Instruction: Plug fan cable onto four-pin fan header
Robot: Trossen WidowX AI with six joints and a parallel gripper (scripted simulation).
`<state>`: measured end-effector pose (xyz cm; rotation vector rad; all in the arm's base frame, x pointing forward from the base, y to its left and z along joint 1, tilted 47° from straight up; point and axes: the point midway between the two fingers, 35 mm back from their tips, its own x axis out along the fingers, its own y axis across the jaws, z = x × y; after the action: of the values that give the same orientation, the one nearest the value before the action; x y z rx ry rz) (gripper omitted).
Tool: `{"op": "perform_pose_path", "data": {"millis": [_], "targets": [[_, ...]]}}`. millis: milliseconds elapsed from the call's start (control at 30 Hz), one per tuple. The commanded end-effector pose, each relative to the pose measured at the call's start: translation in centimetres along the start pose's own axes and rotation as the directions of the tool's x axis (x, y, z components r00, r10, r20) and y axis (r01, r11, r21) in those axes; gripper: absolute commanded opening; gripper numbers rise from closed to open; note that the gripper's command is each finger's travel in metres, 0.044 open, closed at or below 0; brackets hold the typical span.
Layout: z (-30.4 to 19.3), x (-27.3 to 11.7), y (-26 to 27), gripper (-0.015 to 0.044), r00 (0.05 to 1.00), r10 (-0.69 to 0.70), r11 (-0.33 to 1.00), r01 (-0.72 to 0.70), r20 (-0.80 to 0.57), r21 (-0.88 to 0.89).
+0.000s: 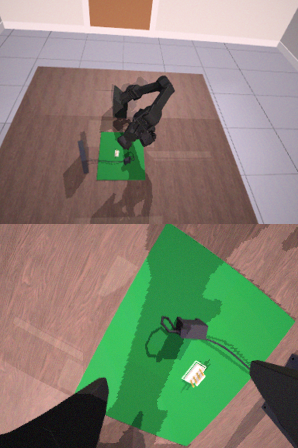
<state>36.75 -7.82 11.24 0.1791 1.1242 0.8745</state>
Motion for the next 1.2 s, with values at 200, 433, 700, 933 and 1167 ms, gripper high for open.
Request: {"op": "perform_pose_path", "data": {"millis": [200,433,700,933,1167], "targets": [[-0.8,-1.5,-3.7,0.044,1.0,0.012,0.511,0.013,0.022,-0.86],[-1.1,-1.8,-4.4,0.044,0.999,0.015,0.219,0.024,0.028,-0.976],[-1.2,-1.8,-4.4,0.044,0.999,0.015,0.187,0.025,0.029,-0.982],[-1.2,-1.8,-4.4,0.044,0.999,0.015,0.187,0.025,0.029,-0.982],[-1.1,-1.6,-4.5,0.044,0.999,0.015,0.187,0.025,0.028,-0.982]]}}
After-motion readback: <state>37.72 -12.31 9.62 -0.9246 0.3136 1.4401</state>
